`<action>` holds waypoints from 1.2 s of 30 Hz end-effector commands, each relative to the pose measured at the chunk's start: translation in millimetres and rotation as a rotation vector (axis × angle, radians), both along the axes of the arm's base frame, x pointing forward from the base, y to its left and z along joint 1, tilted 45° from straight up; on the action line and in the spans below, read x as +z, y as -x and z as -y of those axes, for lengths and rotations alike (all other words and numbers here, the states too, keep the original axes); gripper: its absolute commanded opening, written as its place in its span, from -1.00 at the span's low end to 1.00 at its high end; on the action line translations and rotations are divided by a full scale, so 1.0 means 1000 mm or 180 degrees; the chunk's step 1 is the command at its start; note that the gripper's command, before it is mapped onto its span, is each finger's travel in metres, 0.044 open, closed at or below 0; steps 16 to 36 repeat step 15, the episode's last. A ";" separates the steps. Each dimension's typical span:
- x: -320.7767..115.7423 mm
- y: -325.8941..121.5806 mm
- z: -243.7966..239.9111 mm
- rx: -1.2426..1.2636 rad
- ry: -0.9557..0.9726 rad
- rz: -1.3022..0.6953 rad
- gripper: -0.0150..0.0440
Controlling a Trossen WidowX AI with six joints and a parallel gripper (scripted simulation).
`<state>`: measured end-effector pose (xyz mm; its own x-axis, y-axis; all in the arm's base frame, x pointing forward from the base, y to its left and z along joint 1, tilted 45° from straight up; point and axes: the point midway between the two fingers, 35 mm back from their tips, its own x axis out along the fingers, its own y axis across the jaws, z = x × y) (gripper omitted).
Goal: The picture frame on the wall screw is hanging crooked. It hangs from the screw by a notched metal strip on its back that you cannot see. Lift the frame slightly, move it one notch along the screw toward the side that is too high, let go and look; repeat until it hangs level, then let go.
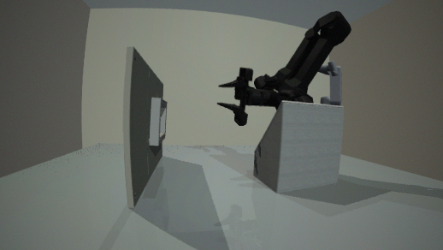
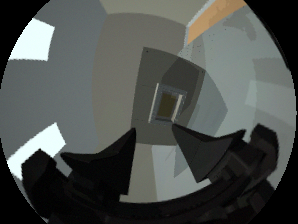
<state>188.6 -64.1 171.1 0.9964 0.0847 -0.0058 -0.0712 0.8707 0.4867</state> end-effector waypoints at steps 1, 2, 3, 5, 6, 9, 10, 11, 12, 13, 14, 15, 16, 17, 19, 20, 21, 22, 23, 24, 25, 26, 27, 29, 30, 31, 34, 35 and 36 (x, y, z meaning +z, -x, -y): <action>-0.005 0.015 -0.014 0.0051 0.0097 -0.0001 0.39; -0.006 0.016 -0.015 0.0055 0.0107 0.0001 0.39; -0.006 0.016 -0.016 0.0057 0.0110 0.0001 0.39; -0.006 0.016 -0.016 0.0057 0.0110 0.0001 0.39; -0.004 0.013 -0.011 0.0031 0.0096 0.0005 0.39; -0.006 0.016 -0.015 0.0054 0.0109 0.0001 0.39; -0.006 0.016 -0.016 0.0057 0.0110 0.0001 0.39; -0.006 0.016 -0.016 0.0057 0.0110 0.0001 0.39; -0.006 0.016 -0.016 0.0057 0.0110 0.0001 0.39; -0.006 0.016 -0.016 0.0057 0.0110 0.0001 0.39; -0.006 0.016 -0.016 0.0057 0.0110 0.0001 0.39; -0.006 0.016 -0.016 0.0057 0.0110 0.0001 0.39; -0.006 0.016 -0.016 0.0057 0.0110 0.0001 0.39; -0.006 0.016 -0.016 0.0057 0.0110 0.0001 0.39; -0.006 0.016 -0.016 0.0057 0.0110 0.0001 0.39; -0.006 0.016 -0.016 0.0057 0.0110 0.0001 0.39; -0.006 0.016 -0.016 0.0057 0.0110 0.0001 0.39; -0.006 0.016 -0.016 0.0057 0.0110 0.0001 0.39; -0.006 0.016 -0.016 0.0057 0.0110 0.0001 0.39; -0.006 0.016 -0.016 0.0057 0.0110 0.0001 0.39; -0.006 0.016 -0.016 0.0057 0.0110 0.0001 0.39; -0.006 0.016 -0.016 0.0057 0.0110 0.0001 0.39; -0.006 0.016 -0.016 0.0057 0.0110 0.0001 0.39; -0.006 0.016 -0.016 0.0057 0.0110 0.0001 0.39; -0.006 0.016 -0.016 0.0057 0.0110 0.0001 0.39; -0.006 0.016 -0.016 0.0057 0.0110 0.0001 0.39; -0.006 0.016 -0.016 0.0057 0.0110 0.0001 0.39; -0.006 0.016 -0.016 0.0057 0.0110 0.0001 0.39; -0.006 0.016 -0.016 0.0057 0.0110 0.0001 0.39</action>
